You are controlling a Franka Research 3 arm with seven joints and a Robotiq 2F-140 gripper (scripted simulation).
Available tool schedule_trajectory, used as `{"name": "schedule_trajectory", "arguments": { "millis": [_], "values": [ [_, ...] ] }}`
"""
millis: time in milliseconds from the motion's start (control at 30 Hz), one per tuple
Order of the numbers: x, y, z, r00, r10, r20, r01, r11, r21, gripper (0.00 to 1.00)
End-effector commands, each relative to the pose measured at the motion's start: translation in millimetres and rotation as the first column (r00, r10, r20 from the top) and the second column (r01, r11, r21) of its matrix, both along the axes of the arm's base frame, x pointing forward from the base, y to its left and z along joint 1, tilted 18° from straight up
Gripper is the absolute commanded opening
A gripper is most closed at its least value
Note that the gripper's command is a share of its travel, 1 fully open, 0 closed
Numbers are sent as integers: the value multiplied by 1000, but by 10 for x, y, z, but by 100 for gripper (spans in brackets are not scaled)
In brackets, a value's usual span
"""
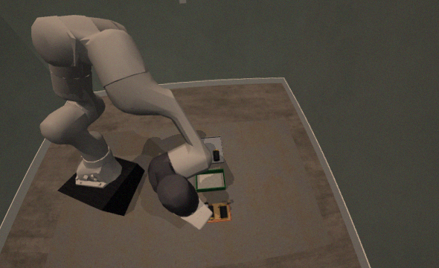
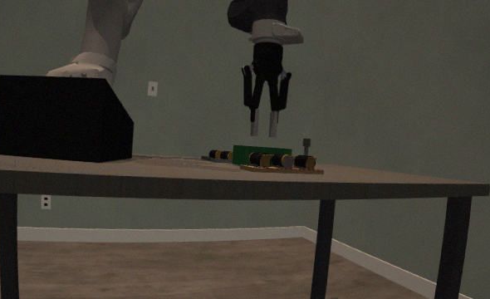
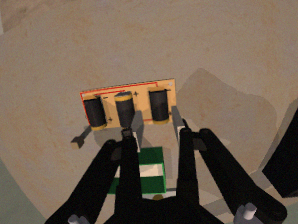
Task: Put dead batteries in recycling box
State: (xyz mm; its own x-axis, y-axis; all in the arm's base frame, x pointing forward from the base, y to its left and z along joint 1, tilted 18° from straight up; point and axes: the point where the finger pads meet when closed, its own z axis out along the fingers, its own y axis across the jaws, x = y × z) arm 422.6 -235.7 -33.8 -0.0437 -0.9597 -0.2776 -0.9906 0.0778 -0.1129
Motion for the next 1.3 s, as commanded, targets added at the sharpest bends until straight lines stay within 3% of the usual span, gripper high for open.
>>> {"name": "schedule_trajectory", "arguments": {
  "millis": [0,933,1100,1267],
  "values": [
    [-24,33,1,1000,-13,-11,13,1000,10,29],
    [-24,31,6,1000,-13,-11,13,1000,10,29],
    [-64,-60,317,1000,-13,-11,13,1000,10,29],
    [-76,-85,405,1000,-13,-11,13,1000,10,29]
  ]
}}
